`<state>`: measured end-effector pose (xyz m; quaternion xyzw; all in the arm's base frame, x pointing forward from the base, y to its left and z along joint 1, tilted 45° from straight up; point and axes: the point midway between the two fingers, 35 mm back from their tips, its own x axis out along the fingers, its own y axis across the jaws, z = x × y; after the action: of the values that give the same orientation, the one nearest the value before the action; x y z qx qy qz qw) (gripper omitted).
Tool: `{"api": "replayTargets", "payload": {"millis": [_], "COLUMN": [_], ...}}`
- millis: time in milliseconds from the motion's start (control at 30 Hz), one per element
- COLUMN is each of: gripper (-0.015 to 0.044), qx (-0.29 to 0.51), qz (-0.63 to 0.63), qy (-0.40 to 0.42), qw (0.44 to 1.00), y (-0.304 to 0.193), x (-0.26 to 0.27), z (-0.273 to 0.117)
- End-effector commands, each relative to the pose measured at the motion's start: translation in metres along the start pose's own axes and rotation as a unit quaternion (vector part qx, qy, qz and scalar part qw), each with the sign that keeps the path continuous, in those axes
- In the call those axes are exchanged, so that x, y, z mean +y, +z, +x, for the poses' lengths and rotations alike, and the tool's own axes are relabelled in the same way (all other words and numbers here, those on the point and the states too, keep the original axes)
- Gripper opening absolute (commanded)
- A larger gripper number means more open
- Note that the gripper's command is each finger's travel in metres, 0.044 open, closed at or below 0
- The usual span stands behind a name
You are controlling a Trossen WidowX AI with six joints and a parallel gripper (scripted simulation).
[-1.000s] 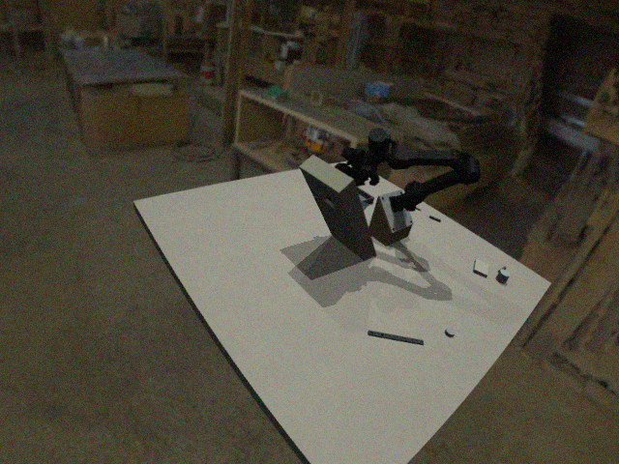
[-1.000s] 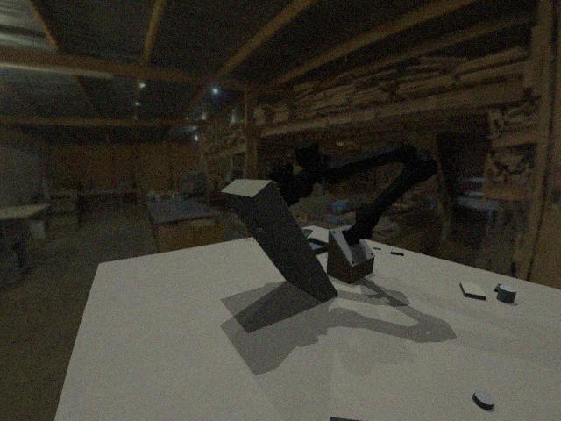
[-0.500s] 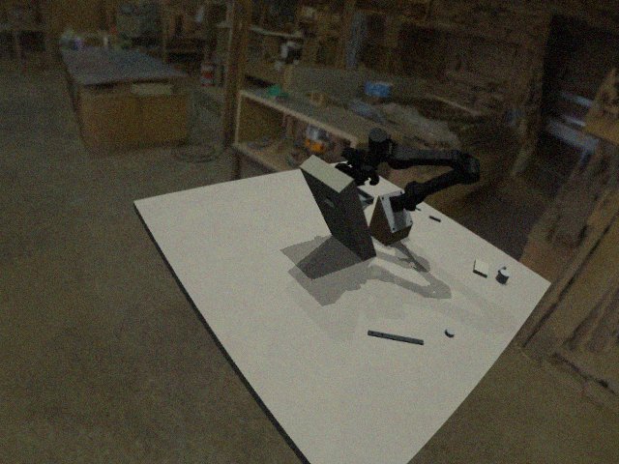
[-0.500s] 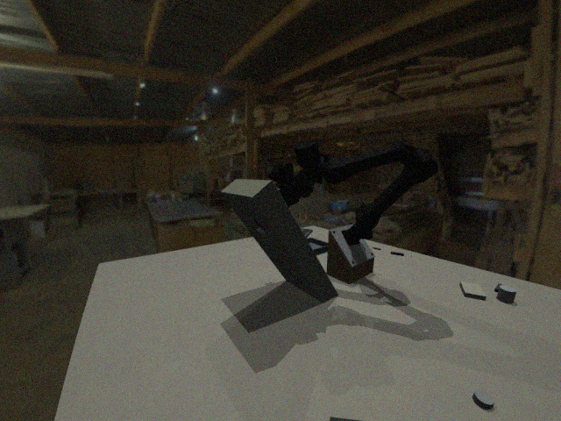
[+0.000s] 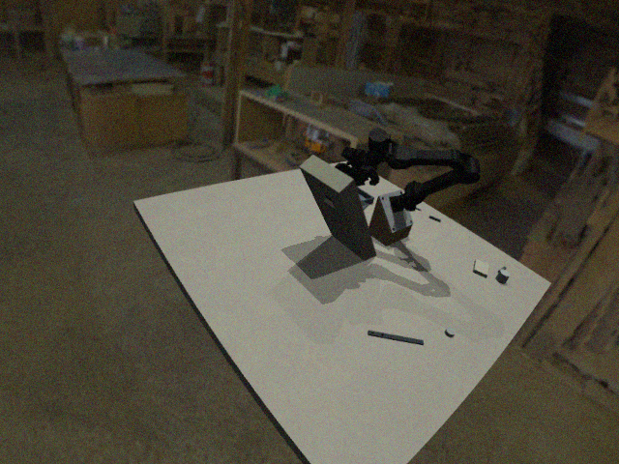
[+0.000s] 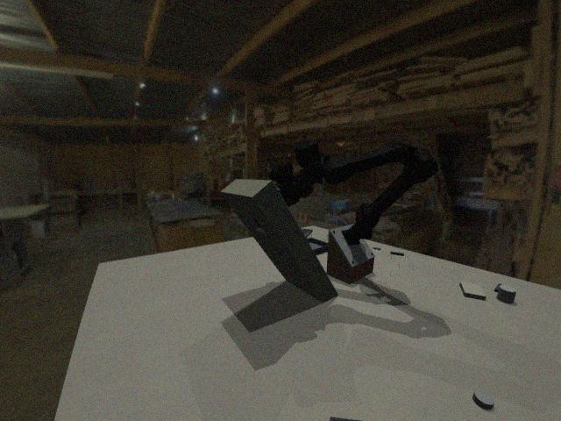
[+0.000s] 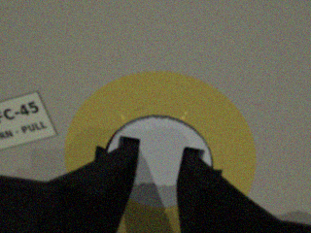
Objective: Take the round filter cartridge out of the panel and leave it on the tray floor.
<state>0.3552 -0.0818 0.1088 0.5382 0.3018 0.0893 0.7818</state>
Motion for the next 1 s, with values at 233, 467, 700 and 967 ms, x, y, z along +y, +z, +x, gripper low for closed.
{"api": "replayTargets", "payload": {"millis": [233,467,700,967], "gripper": [0.0000,0.0000,0.0000,0.0000], "qx": [0.008,0.011,0.011,0.011], "qz": [-0.009,-0.014,-0.016,-0.016], "qy": [-0.014,-0.017,-0.016,-0.016], "qw": [1.000,1.000,1.000,1.000], "y": [0.004,0.003,0.002,-0.014], "x": [-0.003,0.001,0.003,-0.005], "z": [-0.033,-0.063,-0.073,-0.071]}}
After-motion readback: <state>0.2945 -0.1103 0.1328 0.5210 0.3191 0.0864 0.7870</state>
